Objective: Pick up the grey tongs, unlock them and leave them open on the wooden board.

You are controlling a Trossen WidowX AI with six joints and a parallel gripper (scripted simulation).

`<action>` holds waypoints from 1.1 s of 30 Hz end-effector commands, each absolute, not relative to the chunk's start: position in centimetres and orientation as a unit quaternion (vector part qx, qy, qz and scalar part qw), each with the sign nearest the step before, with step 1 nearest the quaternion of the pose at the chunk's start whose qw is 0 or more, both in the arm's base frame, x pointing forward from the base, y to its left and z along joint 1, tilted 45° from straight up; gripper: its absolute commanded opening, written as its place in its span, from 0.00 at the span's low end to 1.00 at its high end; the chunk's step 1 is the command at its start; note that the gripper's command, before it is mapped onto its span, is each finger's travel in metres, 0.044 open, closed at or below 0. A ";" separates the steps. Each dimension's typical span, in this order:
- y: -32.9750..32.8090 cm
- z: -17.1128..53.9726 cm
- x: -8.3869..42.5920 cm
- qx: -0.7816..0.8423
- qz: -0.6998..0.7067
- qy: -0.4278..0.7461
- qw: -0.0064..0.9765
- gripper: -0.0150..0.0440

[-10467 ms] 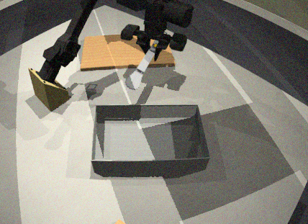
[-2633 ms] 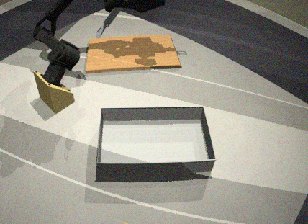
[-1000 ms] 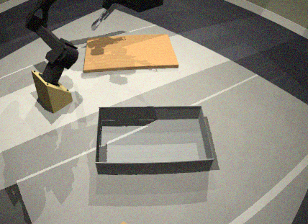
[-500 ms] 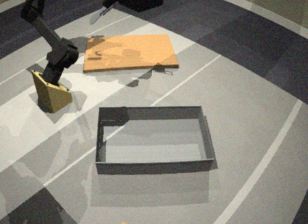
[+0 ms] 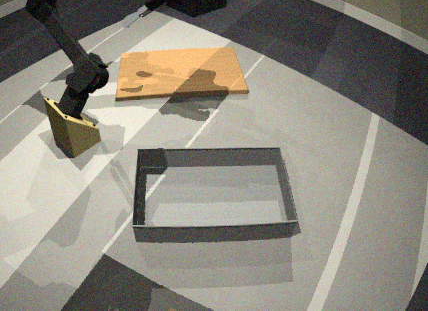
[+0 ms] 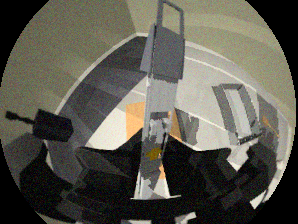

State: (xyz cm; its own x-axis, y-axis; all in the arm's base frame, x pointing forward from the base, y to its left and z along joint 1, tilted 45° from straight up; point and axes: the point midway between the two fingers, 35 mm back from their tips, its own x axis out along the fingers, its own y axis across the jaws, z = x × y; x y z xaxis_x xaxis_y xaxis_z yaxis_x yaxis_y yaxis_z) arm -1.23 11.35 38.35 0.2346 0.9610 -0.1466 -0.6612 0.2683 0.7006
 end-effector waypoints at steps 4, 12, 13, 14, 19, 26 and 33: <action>11.4 38.6 -0.7 0.253 0.546 0.316 0.733 0.00; 11.8 38.4 -0.2 0.239 0.547 0.348 0.723 0.00; 11.8 38.4 -0.1 0.237 0.547 0.352 0.722 0.00; 11.9 38.4 0.0 0.235 0.547 0.356 0.720 0.00; 12.3 38.3 0.2 0.222 0.548 0.374 0.714 0.00; 13.0 38.0 0.5 0.203 0.549 0.399 0.706 0.00; 14.1 37.7 0.7 0.173 0.553 0.418 0.700 0.00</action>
